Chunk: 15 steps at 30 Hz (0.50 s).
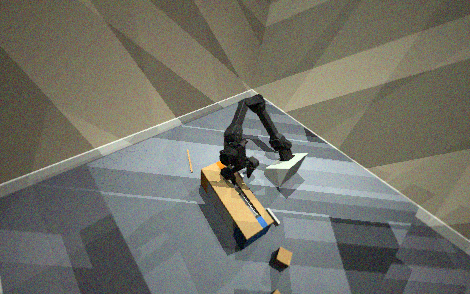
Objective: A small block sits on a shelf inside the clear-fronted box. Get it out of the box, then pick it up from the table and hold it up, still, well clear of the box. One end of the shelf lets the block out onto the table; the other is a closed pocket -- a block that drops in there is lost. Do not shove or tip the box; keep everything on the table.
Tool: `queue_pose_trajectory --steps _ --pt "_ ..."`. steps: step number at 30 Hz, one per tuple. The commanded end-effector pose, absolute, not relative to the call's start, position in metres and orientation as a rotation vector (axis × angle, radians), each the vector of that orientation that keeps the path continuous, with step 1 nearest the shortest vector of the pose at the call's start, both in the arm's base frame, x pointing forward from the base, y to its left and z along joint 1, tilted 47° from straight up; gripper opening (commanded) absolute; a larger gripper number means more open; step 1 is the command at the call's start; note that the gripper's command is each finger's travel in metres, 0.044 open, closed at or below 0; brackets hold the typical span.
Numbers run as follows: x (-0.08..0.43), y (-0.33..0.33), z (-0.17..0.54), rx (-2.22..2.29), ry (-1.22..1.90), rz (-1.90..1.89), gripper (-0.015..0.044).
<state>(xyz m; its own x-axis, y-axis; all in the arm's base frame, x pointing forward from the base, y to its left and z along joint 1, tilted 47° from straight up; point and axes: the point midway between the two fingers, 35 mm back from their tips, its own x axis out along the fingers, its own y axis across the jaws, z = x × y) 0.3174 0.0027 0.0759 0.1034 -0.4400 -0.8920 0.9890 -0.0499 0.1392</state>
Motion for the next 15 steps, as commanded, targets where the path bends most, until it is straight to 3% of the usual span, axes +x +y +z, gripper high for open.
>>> queue_pose_trajectory --steps 1,15 --pt "0.318 -0.004 0.071 0.975 0.743 -1.355 0.0400" --pt "0.319 -0.011 0.065 0.981 0.743 -1.355 0.0400"
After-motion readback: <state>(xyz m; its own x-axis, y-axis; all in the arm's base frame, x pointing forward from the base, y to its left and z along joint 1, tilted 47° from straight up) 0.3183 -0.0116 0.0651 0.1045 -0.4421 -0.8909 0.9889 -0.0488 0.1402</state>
